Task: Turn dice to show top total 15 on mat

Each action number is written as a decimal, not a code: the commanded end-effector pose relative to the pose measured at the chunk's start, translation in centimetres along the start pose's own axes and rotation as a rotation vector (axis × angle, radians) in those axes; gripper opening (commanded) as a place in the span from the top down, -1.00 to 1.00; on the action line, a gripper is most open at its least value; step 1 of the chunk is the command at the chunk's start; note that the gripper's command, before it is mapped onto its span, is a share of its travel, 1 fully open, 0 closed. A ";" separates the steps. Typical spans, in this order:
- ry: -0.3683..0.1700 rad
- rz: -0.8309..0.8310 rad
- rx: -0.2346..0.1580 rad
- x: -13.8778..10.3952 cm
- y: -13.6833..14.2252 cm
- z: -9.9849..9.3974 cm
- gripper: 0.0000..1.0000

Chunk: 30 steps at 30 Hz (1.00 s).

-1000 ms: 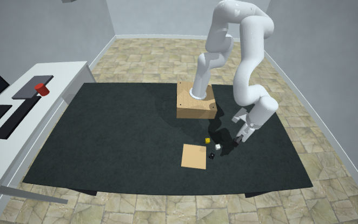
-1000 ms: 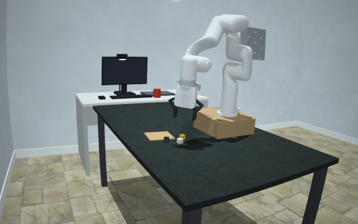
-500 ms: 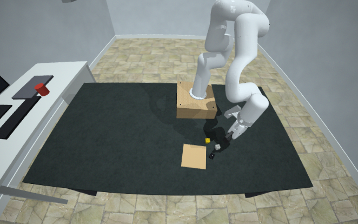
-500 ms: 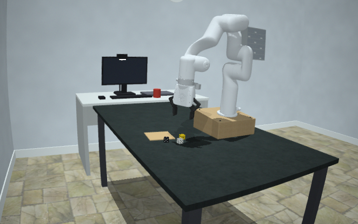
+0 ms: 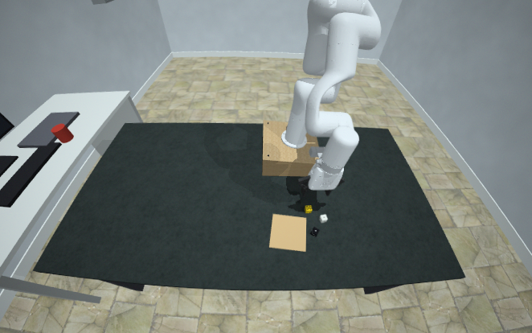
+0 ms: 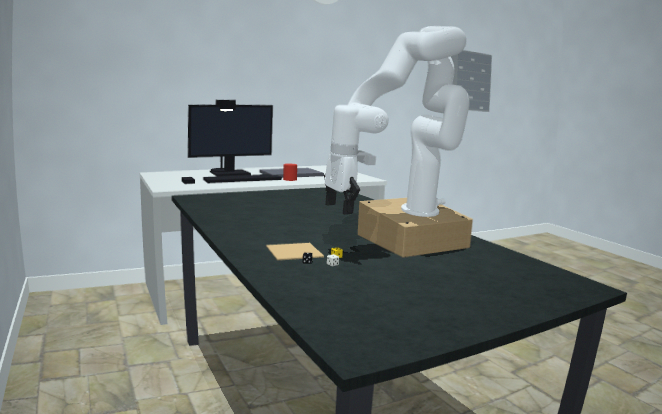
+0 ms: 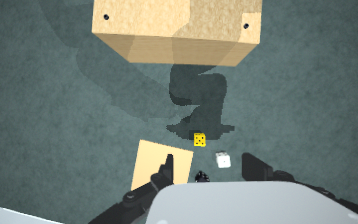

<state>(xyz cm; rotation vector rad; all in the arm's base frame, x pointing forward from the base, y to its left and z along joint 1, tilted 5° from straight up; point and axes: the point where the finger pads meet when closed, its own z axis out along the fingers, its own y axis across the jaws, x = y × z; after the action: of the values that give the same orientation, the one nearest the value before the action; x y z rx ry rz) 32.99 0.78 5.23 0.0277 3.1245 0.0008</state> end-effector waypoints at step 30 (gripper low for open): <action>-0.005 0.001 0.000 -0.1 0.4 4.8 0.17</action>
<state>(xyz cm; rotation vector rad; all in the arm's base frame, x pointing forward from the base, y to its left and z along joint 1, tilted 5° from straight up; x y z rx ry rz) 33.10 1.18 0.43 0.0287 3.1211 0.0014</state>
